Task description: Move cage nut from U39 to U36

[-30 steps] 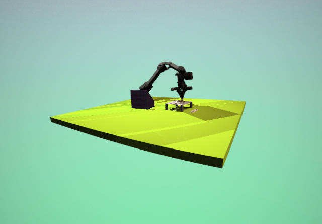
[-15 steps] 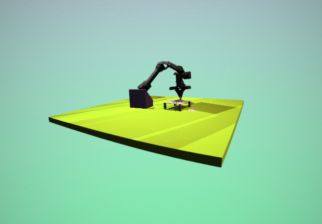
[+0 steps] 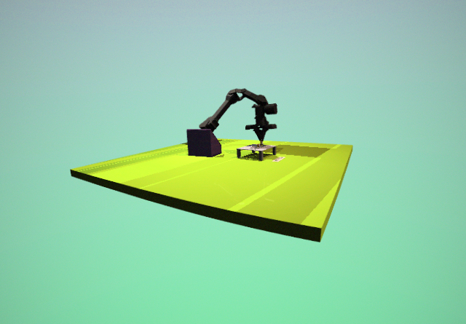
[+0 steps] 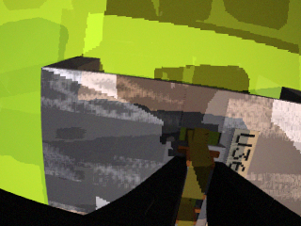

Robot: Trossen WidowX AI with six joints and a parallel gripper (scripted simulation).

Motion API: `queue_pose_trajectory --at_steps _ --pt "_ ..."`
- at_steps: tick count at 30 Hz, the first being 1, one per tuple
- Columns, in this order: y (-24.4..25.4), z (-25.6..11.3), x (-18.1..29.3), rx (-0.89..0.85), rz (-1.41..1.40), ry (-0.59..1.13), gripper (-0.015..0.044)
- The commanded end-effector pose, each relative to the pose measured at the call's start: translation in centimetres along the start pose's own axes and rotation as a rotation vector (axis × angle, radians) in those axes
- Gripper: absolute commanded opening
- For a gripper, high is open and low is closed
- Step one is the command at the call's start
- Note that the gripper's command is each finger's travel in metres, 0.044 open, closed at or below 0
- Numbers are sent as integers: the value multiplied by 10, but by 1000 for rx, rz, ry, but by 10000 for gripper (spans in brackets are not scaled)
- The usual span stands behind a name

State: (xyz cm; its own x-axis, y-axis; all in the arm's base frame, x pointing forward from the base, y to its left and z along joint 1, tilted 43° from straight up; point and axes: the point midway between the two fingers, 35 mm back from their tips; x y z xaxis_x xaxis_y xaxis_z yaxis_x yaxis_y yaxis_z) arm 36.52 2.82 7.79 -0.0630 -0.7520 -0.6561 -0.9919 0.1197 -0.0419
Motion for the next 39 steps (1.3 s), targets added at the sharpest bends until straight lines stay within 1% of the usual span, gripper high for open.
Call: queue_pose_trajectory --at_steps 1,39 --pt "0 3 2 -14 2 -5 26" --pt "-2 4 2 -48 1 -10 26"
Point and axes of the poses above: the point midway between the two fingers, 35 mm back from their tips, its own z axis out along the fingers, its own y axis across the jaws, x = y × z, and after that the axes turned 9 degrees about -z, right-handed
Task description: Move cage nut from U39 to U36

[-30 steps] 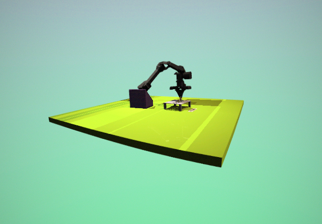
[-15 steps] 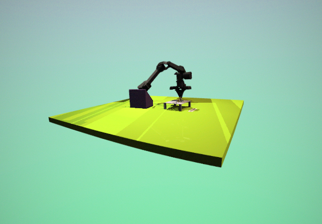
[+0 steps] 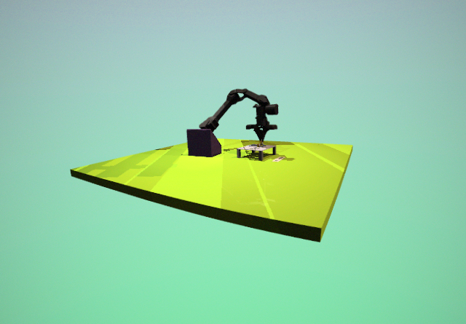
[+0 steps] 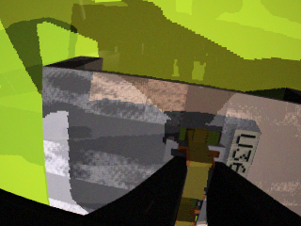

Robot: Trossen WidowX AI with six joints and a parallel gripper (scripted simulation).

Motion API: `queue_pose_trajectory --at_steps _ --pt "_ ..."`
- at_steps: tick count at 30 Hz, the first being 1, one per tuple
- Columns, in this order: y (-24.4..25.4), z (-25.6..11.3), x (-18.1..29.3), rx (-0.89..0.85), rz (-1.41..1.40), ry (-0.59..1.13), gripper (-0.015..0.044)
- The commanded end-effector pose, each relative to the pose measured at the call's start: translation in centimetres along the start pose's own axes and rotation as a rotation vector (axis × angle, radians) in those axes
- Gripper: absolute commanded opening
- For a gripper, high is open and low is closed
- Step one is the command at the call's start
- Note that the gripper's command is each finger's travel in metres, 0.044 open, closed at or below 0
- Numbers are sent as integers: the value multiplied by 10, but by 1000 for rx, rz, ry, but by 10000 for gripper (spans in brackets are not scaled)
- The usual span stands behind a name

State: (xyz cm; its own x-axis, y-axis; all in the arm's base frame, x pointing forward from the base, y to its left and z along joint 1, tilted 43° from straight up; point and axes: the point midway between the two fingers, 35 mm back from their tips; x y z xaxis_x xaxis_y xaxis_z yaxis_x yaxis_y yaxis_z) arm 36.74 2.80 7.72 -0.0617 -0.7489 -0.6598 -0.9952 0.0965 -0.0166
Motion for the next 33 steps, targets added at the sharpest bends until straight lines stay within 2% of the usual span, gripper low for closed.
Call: queue_pose_trajectory --at_steps 1,33 --pt "0 3 2 -14 2 -5 26" --pt "-3 3 2 -16 2 -4 26"
Point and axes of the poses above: the point midway between the two fingers, 35 mm back from their tips, its own z axis out along the fingers, its own y axis across the jaws, x = y × z, and after that the axes turned 9 degrees about -z, right-handed
